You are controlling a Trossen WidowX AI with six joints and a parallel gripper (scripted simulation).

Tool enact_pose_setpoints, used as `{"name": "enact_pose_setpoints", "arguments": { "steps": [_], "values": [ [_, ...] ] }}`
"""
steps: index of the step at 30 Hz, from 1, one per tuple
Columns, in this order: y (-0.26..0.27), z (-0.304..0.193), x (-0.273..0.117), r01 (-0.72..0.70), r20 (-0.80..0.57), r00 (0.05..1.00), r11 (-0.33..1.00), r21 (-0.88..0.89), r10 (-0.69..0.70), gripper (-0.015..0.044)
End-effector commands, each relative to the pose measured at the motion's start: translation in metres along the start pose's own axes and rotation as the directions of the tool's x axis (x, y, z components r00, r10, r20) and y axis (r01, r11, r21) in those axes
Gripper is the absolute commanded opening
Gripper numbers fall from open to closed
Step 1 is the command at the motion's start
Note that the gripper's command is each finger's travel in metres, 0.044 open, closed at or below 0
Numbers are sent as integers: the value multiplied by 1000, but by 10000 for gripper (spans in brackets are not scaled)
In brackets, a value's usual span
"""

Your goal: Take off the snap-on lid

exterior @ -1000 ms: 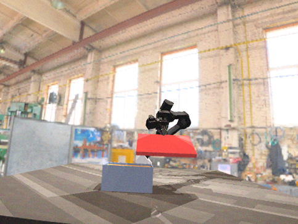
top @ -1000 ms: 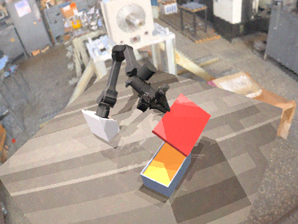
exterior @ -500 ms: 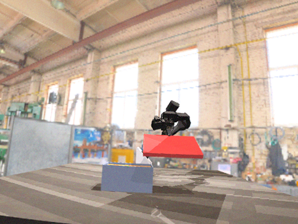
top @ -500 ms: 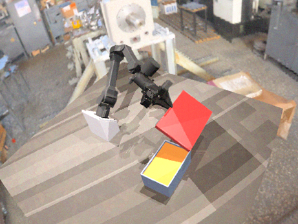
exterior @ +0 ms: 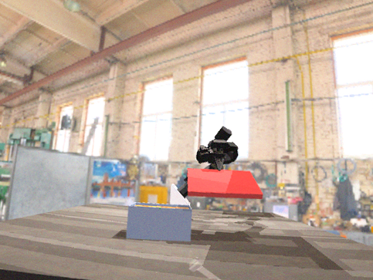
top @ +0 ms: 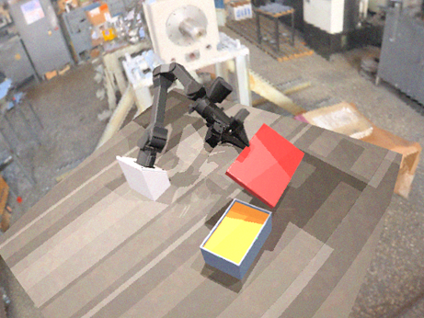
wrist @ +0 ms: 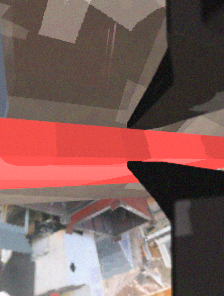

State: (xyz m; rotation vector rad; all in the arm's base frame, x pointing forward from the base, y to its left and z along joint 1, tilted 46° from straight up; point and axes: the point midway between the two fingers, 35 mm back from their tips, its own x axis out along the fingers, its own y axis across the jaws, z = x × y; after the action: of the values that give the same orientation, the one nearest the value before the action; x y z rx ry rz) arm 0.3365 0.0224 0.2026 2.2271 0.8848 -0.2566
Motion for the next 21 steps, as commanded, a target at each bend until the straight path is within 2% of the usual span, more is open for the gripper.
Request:
{"name": "enact_pose_setpoints", "arguments": {
  "steps": [1,21],
  "values": [
    [5,-11,-3,-17,3,1000,1000,-6,17,0],
    [3,-51,-5,-17,2,1000,1000,-5,17,0]
  ]
}}
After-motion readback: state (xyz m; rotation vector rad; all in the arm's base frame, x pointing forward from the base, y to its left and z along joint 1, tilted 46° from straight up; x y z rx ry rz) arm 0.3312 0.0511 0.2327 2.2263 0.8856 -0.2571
